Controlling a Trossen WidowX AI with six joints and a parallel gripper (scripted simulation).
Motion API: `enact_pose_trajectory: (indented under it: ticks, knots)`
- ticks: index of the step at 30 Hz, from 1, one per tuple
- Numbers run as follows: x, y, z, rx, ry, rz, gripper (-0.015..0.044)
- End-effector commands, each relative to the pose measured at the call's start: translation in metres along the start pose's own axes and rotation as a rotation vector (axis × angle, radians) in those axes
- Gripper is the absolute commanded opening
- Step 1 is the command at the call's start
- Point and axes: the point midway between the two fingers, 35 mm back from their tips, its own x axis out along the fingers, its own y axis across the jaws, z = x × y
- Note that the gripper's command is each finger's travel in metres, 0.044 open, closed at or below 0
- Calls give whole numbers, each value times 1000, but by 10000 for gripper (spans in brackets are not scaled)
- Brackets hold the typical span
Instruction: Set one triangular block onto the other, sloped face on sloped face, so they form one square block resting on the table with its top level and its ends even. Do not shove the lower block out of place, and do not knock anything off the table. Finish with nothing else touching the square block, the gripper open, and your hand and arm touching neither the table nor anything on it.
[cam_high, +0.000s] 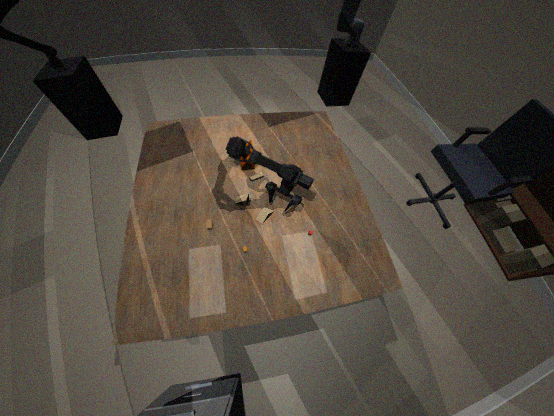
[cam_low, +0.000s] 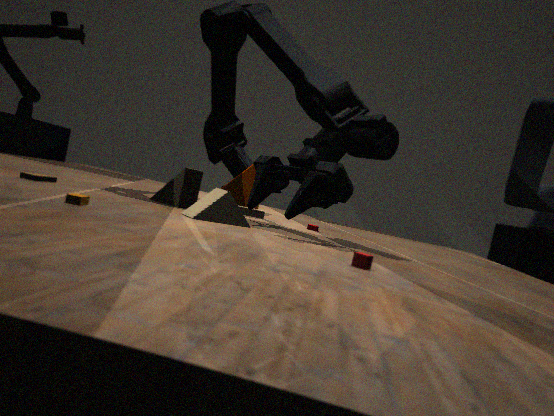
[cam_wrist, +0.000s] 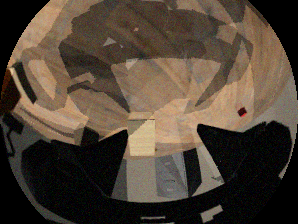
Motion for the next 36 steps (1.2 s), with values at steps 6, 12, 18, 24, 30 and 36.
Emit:
enact_pose_trajectory:
  ticks: [6, 12, 18, 24, 30, 36]
  knots:
    - [21, -1, -4, 24, 29, -9, 440]
    - [33, 3, -13, 40, 56, 8, 440]
    - [44, 14, -25, 52, 82, 43, 440]
    - [53, 31, -37, 64, 100, 92, 440]
    - [54, 33, -38, 66, 101, 99, 440]
    - [57, 35, -40, 64, 96, 99, 440]
